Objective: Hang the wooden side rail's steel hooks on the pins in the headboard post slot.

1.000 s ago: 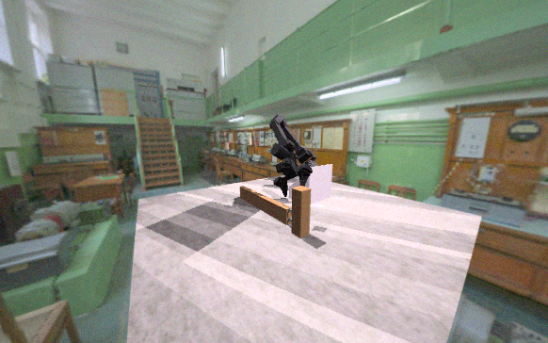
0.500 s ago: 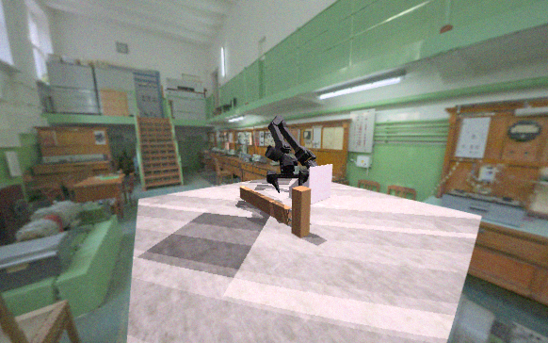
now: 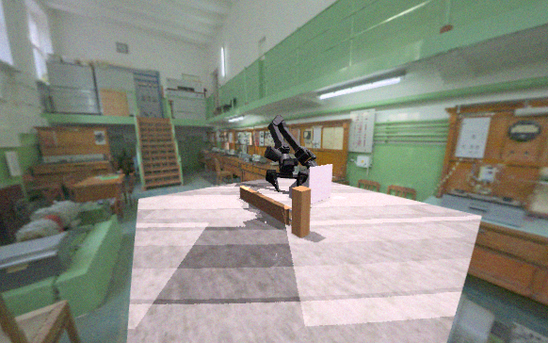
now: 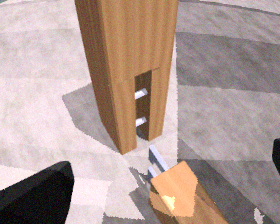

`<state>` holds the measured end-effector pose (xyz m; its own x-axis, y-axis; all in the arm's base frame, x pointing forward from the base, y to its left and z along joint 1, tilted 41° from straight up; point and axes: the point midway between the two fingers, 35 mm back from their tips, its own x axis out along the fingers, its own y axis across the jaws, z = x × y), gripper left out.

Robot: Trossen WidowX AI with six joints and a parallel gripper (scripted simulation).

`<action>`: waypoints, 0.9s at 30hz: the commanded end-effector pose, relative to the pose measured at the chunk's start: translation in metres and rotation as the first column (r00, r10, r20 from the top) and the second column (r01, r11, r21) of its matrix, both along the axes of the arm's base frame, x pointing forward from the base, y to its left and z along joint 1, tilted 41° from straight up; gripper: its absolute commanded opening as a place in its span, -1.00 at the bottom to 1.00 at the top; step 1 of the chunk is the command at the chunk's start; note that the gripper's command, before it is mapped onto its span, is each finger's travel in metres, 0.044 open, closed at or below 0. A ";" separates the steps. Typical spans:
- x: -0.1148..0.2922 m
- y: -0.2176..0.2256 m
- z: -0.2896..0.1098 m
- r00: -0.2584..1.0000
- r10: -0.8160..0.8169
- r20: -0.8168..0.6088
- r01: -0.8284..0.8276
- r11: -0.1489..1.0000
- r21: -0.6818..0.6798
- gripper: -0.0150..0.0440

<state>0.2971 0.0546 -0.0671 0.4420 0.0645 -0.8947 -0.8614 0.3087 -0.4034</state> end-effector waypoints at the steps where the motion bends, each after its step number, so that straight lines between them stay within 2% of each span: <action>1: 0.000 0.001 0.000 1.000 0.008 -0.001 -0.008 1.000 0.003 1.00; 8: 0.001 0.001 0.000 1.000 -0.007 -0.005 0.007 1.000 0.006 1.00; 11: 0.003 -0.001 -0.003 0.977 -0.205 -0.060 0.208 0.977 0.042 1.00; 14: 0.006 -0.003 -0.006 0.885 -0.450 -0.120 0.459 0.886 0.063 1.00; 17: 0.009 -0.005 -0.008 0.732 -0.662 -0.159 0.677 0.733 0.065 1.00; 21: 0.011 -0.009 -0.008 0.457 -0.873 -0.173 0.889 0.453 0.060 1.00; 24: 0.013 -0.011 -0.006 0.219 -0.963 -0.158 0.975 0.211 0.070 1.00; 27: 0.014 -0.013 -0.002 -0.024 -0.991 -0.129 0.994 -0.038 0.102 1.00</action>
<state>0.3021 0.0426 -0.0780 0.2241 -0.1836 -0.9571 -0.1526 0.9634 -0.2205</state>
